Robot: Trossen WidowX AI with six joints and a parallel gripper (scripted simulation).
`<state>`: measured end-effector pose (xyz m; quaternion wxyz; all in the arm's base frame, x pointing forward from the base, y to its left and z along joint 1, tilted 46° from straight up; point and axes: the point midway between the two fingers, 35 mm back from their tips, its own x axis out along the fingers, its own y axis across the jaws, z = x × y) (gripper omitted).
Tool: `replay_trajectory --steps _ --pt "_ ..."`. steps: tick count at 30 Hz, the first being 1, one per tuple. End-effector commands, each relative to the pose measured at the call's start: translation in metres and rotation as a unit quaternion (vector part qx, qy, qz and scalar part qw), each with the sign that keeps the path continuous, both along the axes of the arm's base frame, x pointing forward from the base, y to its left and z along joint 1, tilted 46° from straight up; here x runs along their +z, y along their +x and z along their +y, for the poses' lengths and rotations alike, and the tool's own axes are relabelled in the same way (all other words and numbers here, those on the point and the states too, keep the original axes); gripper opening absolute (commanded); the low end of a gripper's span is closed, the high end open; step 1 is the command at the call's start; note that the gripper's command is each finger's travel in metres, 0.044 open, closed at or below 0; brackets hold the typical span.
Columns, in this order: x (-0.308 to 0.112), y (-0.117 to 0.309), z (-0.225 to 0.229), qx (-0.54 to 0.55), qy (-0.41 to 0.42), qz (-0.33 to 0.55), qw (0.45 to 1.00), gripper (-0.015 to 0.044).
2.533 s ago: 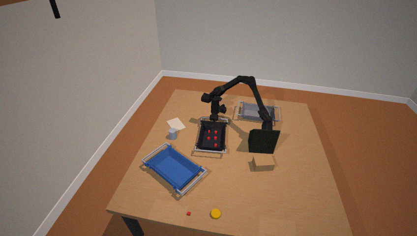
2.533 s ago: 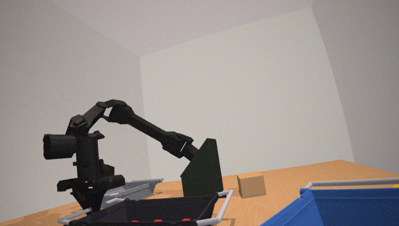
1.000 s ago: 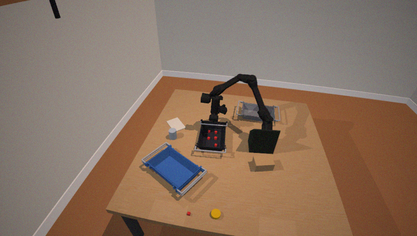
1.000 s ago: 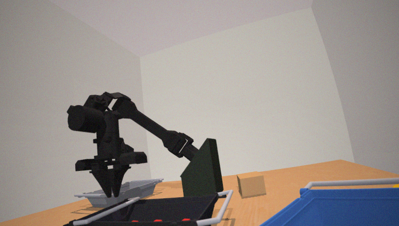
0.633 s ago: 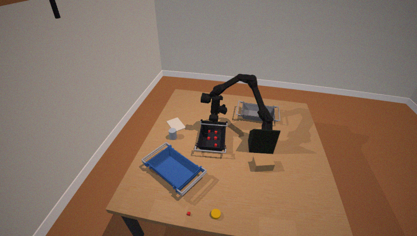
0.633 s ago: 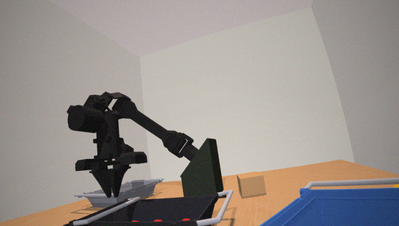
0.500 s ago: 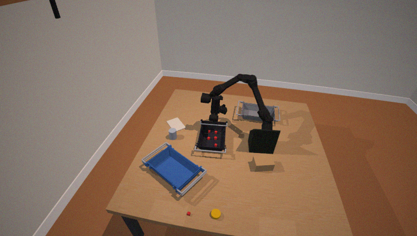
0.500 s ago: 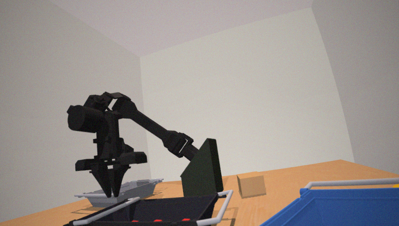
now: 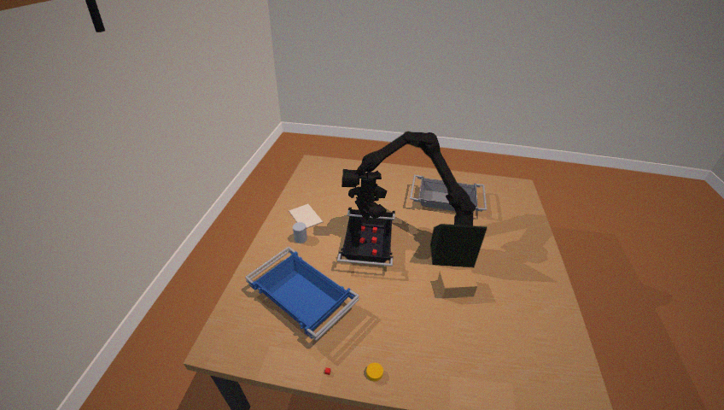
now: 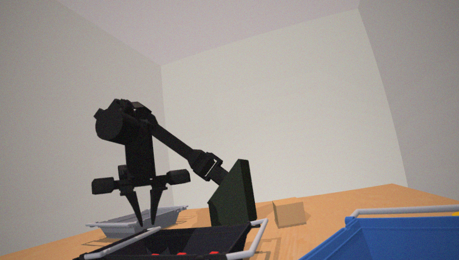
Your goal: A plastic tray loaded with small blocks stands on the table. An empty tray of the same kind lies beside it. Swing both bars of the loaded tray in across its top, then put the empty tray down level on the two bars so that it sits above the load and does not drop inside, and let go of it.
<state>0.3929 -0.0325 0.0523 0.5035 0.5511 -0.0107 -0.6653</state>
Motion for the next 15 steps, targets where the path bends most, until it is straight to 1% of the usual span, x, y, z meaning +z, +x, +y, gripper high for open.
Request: replay_trajectory --steps 1,5,10,15 --pt "-0.037 0.006 0.042 0.215 -0.026 0.207 0.954 0.0087" --pt "-0.067 0.006 0.075 0.376 -0.049 0.361 0.852 0.0087" --pt "-0.092 0.001 0.102 0.492 -0.066 0.473 0.728 0.0087" --pt "-0.119 -0.007 0.127 0.588 -0.082 0.568 0.571 0.0087"
